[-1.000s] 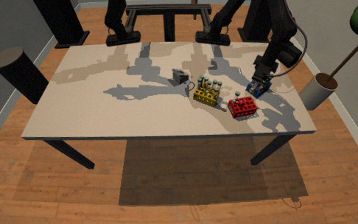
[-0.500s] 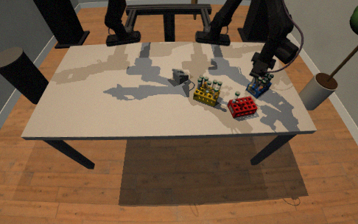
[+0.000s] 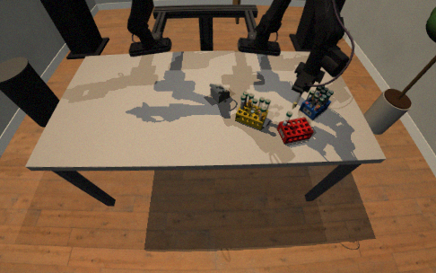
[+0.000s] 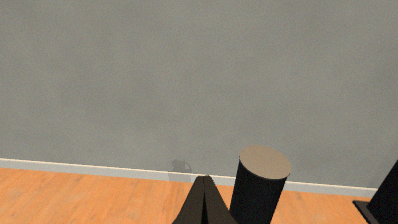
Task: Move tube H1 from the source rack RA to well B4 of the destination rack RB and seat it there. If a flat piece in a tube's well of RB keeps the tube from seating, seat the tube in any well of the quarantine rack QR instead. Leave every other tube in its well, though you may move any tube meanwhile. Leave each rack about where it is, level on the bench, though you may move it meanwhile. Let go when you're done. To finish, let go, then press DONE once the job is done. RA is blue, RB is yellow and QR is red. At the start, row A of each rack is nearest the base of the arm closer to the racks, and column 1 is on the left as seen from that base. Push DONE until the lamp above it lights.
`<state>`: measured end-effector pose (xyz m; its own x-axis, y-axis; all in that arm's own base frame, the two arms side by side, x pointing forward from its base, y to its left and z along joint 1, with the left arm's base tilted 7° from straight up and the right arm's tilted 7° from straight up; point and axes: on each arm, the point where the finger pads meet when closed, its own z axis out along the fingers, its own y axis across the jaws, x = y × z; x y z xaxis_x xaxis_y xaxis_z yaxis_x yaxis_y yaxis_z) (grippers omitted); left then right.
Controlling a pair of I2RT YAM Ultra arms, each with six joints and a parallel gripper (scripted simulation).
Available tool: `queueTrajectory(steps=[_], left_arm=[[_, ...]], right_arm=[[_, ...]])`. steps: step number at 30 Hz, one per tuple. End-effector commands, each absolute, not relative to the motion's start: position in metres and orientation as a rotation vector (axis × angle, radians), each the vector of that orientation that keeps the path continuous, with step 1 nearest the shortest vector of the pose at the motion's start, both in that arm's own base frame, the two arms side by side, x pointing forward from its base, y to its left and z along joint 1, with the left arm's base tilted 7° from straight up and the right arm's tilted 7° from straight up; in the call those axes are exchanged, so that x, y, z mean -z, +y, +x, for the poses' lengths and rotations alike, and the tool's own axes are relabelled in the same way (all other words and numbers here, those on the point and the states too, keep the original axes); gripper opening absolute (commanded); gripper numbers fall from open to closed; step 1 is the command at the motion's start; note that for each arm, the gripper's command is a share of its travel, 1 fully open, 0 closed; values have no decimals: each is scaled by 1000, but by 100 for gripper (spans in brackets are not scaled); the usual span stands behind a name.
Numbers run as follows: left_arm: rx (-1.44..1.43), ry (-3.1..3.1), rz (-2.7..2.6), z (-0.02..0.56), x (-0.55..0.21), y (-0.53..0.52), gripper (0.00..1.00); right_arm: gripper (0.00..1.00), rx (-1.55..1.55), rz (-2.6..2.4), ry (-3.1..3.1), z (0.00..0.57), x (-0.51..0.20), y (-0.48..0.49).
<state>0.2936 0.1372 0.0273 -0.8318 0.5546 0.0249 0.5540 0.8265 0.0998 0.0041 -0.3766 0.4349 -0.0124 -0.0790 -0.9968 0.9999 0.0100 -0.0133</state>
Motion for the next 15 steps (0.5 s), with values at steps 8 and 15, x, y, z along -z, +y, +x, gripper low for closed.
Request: queueTrajectory(steps=[8,15], left_arm=[[-225,2971,766,302,-37,120,0],[-221,3013,391,305,-41,125,0]], right_arm=[[0,1267,1138,1125,-3,-455,-364],[0,1267,1138,1125,-3,-455,-364]])
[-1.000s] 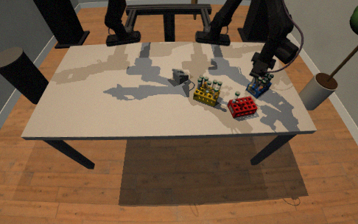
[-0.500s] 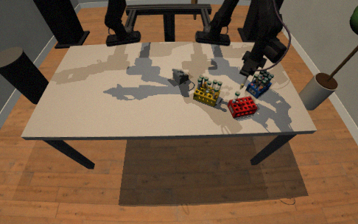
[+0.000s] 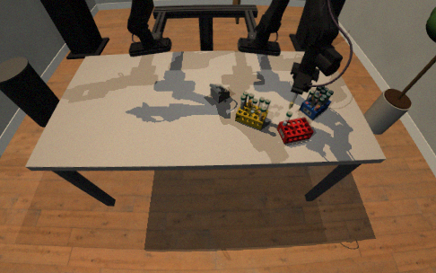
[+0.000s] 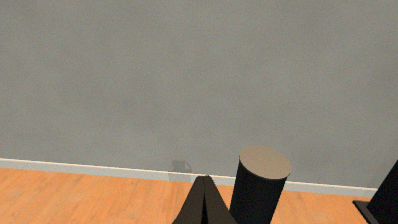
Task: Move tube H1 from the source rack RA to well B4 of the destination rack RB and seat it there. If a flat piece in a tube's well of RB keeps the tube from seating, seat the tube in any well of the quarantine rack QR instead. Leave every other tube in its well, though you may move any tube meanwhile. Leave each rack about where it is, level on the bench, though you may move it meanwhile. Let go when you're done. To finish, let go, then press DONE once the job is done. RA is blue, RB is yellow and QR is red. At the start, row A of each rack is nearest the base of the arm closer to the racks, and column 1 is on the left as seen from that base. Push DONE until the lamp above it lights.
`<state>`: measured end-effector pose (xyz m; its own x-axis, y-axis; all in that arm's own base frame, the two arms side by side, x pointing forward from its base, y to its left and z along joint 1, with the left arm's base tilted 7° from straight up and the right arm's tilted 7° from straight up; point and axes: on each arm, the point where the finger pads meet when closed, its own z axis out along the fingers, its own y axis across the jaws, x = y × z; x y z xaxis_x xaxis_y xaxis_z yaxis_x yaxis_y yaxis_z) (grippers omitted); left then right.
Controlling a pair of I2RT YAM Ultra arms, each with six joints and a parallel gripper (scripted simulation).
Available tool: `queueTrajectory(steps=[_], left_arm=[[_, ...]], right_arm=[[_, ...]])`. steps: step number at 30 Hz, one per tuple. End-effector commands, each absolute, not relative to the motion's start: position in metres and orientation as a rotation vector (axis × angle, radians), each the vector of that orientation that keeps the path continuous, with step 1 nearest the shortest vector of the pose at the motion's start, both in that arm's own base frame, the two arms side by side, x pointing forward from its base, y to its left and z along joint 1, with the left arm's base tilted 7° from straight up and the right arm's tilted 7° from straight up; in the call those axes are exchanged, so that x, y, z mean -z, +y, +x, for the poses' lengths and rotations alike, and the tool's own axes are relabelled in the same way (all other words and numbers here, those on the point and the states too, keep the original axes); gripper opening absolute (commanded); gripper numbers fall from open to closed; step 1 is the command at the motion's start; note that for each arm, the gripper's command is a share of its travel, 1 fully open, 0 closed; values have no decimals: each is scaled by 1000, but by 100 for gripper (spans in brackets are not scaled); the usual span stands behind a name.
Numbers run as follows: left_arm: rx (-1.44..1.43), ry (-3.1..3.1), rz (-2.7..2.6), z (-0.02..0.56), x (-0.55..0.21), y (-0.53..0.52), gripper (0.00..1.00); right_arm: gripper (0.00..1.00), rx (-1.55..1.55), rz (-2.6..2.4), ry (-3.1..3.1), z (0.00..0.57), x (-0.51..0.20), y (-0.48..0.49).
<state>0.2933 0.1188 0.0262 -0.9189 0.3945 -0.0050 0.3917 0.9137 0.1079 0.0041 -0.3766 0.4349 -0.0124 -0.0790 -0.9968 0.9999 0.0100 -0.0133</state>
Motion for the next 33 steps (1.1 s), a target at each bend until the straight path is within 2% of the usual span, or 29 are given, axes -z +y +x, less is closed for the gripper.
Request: queueTrajectory(steps=[1,4,33], left_arm=[[-219,3017,341,305,-41,125,0],[-211,3025,200,305,-40,125,0],[-182,3044,216,245,-38,172,0]], right_arm=[[0,1267,1138,1125,-3,-455,-364],[0,1267,1138,1125,-3,-455,-364],[0,1267,1138,1125,-3,-455,-364]])
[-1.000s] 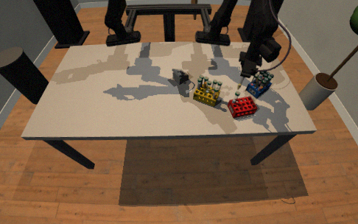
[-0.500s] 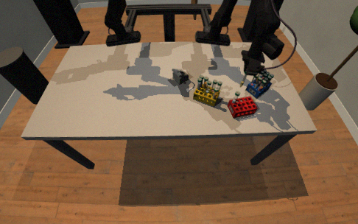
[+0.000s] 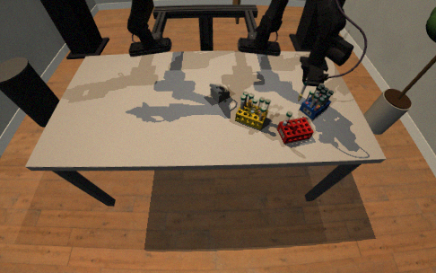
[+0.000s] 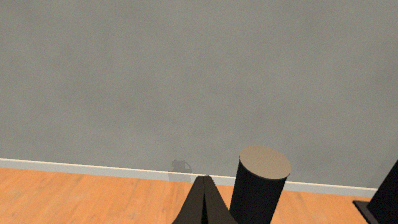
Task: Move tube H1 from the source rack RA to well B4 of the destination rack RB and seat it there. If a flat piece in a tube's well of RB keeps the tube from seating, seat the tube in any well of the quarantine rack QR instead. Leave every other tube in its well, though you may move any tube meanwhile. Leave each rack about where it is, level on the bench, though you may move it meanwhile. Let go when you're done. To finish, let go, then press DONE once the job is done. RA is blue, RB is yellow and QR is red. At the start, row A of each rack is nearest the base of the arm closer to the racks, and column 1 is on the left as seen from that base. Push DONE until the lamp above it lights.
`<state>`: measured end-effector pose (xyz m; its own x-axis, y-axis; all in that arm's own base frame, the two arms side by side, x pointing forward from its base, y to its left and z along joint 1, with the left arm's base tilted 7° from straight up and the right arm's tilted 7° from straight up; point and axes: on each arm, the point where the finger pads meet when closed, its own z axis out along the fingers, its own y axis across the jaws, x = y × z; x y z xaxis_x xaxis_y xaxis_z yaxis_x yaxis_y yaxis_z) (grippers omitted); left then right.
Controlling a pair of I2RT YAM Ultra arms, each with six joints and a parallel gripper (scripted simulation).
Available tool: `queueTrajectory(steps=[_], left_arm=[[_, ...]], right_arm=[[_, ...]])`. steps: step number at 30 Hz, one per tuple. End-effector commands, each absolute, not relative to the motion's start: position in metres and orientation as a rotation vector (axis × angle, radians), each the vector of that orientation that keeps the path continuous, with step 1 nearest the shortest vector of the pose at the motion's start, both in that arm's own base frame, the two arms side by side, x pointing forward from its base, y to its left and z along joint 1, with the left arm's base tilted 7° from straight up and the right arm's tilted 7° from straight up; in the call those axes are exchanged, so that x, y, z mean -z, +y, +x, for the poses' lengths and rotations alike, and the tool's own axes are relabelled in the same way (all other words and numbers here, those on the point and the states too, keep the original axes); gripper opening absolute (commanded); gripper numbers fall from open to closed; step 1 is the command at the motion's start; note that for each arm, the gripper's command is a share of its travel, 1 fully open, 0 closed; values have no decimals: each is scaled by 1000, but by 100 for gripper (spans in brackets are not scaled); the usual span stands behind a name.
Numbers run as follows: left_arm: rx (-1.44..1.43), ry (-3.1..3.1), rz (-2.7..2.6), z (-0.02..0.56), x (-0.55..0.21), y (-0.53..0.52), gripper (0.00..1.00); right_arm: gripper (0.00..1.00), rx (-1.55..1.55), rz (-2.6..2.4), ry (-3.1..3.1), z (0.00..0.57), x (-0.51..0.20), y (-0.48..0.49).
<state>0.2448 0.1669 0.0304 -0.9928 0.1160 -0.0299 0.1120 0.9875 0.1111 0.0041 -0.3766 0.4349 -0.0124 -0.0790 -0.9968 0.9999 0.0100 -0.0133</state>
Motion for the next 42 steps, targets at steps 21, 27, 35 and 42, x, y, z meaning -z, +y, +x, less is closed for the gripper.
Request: queueTrajectory(steps=[21,27,35,42], left_arm=[[-219,3026,215,206,-46,223,0],[-242,3017,214,197,-51,239,0],[-214,3037,216,178,-46,254,0],[-170,3057,217,157,-42,266,0]], right_arm=[[0,1267,1138,1125,-3,-455,-364],[0,1267,1138,1125,-3,-455,-364],[0,1267,1138,1125,-3,-455,-364],[0,1267,1138,1125,-3,-455,-364]])
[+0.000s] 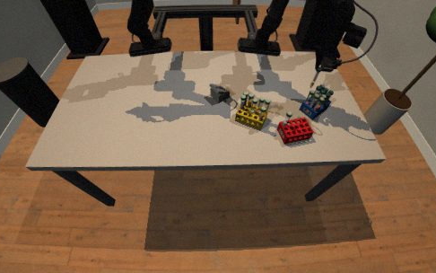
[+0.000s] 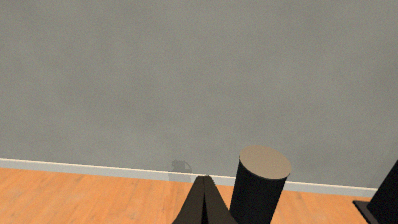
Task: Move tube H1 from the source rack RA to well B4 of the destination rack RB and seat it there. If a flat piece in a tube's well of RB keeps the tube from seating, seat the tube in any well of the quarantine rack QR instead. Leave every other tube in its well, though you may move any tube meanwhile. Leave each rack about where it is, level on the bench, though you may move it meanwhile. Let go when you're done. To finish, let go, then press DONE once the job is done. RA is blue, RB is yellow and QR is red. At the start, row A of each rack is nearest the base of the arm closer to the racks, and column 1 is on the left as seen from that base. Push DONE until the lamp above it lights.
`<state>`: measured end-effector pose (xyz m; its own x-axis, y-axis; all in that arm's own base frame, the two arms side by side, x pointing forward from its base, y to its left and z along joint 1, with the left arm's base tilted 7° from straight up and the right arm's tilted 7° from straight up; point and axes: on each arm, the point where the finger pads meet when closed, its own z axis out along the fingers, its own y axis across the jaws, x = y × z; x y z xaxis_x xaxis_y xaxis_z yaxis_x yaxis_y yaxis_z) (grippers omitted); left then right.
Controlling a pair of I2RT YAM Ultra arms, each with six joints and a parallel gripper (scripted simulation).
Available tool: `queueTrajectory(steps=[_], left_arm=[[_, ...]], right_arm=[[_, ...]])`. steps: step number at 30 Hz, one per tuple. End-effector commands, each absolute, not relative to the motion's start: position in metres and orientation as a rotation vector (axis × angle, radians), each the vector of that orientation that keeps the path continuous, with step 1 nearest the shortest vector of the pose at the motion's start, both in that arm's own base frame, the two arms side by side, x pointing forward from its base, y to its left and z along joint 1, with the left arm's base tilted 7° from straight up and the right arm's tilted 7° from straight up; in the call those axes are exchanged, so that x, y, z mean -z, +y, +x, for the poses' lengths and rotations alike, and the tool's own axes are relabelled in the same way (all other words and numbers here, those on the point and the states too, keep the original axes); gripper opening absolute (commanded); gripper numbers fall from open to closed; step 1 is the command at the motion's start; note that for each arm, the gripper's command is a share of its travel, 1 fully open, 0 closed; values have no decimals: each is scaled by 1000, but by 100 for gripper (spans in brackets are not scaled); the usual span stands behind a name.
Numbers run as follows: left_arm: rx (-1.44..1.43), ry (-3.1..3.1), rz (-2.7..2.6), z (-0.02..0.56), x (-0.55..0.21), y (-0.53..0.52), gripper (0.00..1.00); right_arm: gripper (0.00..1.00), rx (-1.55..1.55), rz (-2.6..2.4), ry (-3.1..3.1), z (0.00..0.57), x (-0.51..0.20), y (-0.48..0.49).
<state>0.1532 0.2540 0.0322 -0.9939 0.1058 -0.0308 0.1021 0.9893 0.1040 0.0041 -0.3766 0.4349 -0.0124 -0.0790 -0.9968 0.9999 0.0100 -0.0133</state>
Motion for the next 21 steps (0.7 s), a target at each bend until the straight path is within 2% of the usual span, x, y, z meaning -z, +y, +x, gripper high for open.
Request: queueTrajectory(steps=[1,9,21], left_arm=[[-171,3057,217,155,-42,268,0],[-170,3058,217,140,-42,282,0],[-194,3047,222,158,-51,291,0]], right_arm=[[0,1267,1138,1125,-3,-455,-364],[0,1267,1138,1125,-3,-455,-364],[0,1267,1138,1125,-3,-455,-364]])
